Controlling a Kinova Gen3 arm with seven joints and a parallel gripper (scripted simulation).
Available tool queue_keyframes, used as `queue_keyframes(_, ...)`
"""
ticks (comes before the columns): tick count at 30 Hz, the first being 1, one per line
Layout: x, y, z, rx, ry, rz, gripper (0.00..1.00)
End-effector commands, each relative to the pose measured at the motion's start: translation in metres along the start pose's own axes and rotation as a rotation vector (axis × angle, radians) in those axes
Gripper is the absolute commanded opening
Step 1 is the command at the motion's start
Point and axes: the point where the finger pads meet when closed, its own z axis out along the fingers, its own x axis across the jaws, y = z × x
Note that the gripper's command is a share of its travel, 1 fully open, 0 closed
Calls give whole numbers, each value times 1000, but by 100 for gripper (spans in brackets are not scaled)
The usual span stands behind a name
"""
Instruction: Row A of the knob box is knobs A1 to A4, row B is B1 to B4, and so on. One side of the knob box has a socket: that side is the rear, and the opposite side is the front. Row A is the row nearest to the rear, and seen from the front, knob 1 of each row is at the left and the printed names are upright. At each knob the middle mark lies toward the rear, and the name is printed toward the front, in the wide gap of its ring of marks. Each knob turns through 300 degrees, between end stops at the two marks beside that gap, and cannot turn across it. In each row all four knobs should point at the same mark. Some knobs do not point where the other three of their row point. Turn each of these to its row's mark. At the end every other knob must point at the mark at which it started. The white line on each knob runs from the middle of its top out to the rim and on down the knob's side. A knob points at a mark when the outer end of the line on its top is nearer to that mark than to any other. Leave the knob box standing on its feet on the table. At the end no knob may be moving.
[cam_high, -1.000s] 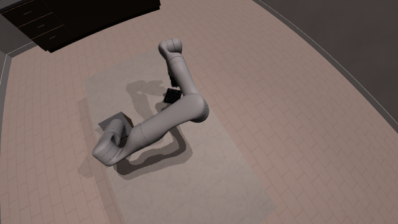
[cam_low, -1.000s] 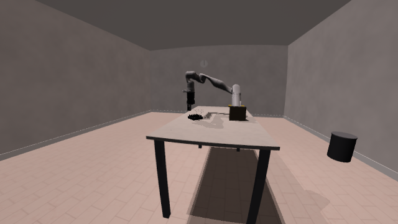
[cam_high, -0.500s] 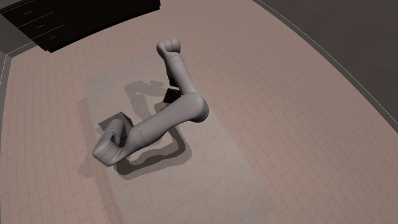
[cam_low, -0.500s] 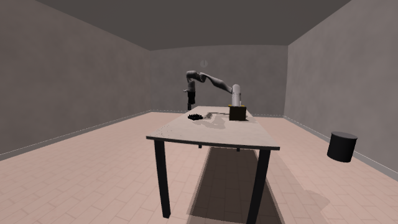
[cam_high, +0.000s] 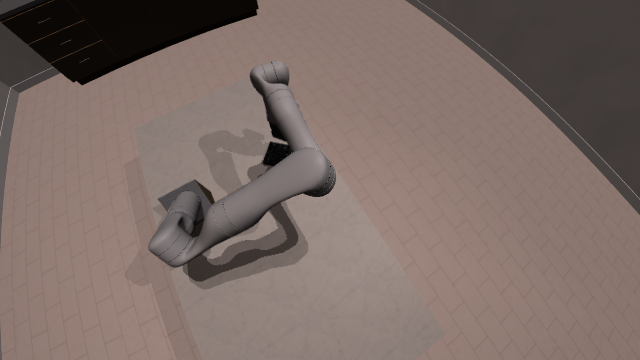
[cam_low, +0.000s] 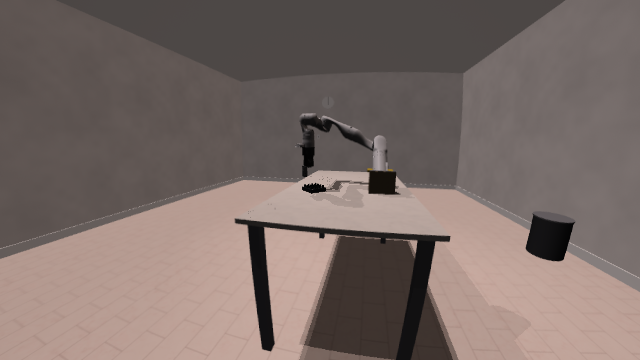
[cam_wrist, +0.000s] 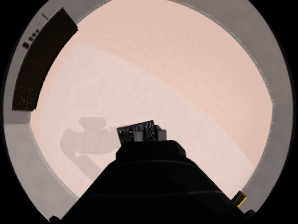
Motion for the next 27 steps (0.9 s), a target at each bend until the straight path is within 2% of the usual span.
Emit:
queue_keyframes(1, 0, 0, -2, 3, 1, 8, 46)
queue_keyframes(27, 0, 0, -2, 3, 1, 18, 46)
